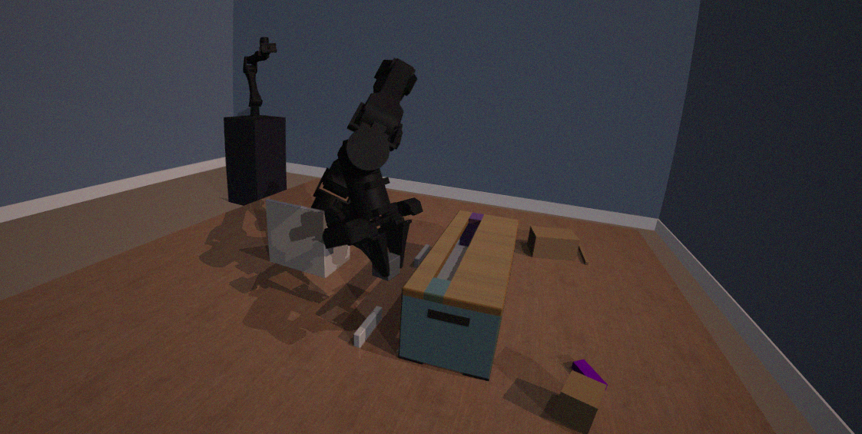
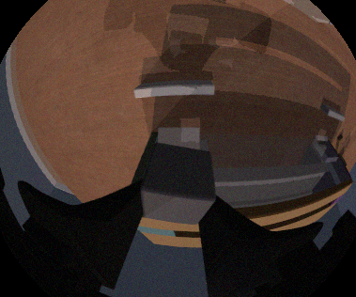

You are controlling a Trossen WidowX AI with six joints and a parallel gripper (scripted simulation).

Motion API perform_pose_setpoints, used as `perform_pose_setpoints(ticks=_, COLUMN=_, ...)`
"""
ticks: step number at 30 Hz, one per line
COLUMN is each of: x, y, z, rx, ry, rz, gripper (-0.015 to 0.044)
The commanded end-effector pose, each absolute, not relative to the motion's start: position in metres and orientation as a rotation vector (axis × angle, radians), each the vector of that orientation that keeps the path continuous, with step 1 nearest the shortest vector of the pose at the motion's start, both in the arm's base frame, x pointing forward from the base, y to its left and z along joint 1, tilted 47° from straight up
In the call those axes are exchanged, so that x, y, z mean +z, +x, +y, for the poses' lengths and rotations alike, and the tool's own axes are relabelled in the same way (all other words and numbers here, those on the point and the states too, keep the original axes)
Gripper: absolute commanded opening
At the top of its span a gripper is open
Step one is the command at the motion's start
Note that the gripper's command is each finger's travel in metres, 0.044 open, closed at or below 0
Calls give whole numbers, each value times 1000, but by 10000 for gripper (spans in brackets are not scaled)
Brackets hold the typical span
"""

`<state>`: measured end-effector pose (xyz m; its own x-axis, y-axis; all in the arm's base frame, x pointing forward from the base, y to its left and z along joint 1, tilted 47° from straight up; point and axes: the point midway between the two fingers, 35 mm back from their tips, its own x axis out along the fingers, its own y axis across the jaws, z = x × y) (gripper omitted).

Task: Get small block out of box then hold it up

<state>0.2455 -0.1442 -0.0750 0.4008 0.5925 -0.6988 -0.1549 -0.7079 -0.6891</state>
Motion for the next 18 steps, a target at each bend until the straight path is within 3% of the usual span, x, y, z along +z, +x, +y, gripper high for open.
perform_pose_setpoints(ticks=1, x=-61, y=243, z=-149, rx=1370, ry=-1944, rz=-305, gripper=0)
perform_pose_setpoints(ticks=18, x=-16, y=232, z=-158, rx=1349, ry=-1799, rz=-12, gripper=0)
